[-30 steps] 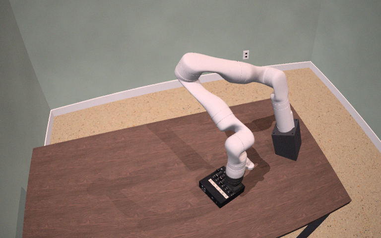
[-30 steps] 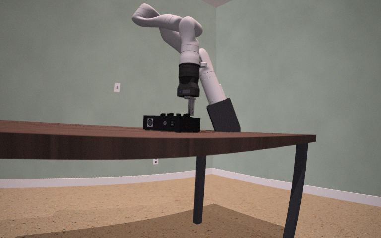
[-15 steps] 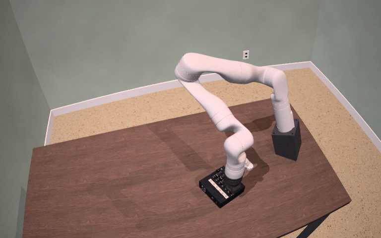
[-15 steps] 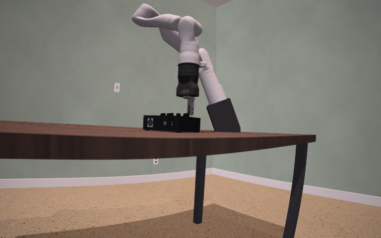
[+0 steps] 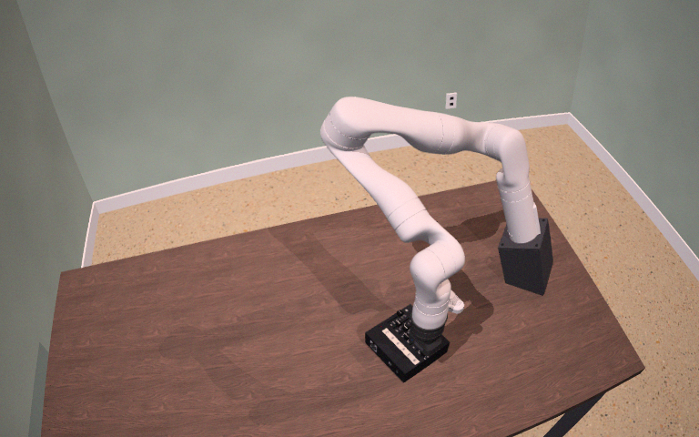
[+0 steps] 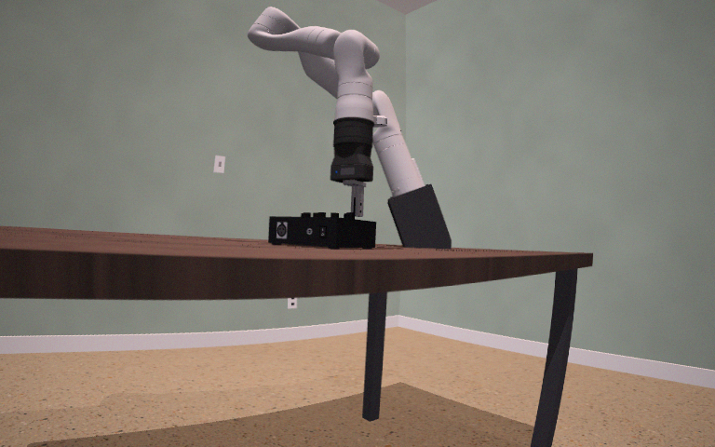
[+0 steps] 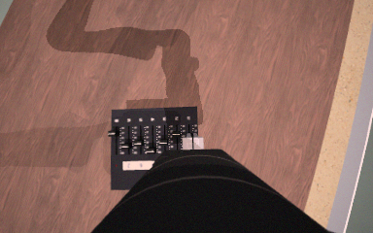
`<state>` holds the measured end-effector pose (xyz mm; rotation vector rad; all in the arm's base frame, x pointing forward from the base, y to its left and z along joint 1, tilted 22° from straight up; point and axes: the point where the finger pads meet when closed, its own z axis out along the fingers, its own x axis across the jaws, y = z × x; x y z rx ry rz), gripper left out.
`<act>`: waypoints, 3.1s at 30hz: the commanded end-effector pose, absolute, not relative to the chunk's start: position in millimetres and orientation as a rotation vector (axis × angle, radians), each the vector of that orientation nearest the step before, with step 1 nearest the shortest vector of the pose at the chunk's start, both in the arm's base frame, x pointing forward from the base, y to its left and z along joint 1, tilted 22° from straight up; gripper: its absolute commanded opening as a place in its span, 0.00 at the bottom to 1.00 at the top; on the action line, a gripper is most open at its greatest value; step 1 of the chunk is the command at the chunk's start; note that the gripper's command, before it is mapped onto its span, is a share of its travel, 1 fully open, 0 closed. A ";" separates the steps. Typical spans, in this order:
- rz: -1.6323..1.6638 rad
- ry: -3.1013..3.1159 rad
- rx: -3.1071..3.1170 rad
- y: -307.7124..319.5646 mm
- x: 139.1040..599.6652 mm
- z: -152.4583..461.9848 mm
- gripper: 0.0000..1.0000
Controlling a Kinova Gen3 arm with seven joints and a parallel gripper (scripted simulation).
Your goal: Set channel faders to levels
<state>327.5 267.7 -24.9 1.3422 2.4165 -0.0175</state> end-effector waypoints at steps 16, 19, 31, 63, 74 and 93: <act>-0.023 2.414 1.335 266.4 330.3 -24.0 0.00; -0.023 2.414 1.335 266.4 330.3 -24.0 0.00; -0.023 2.414 1.335 266.9 331.0 -23.9 0.00; -0.023 2.414 1.335 264.1 326.8 -24.7 0.00; -0.023 2.414 1.335 263.9 325.7 -23.5 0.00; -0.023 2.414 1.335 271.3 313.6 11.7 0.00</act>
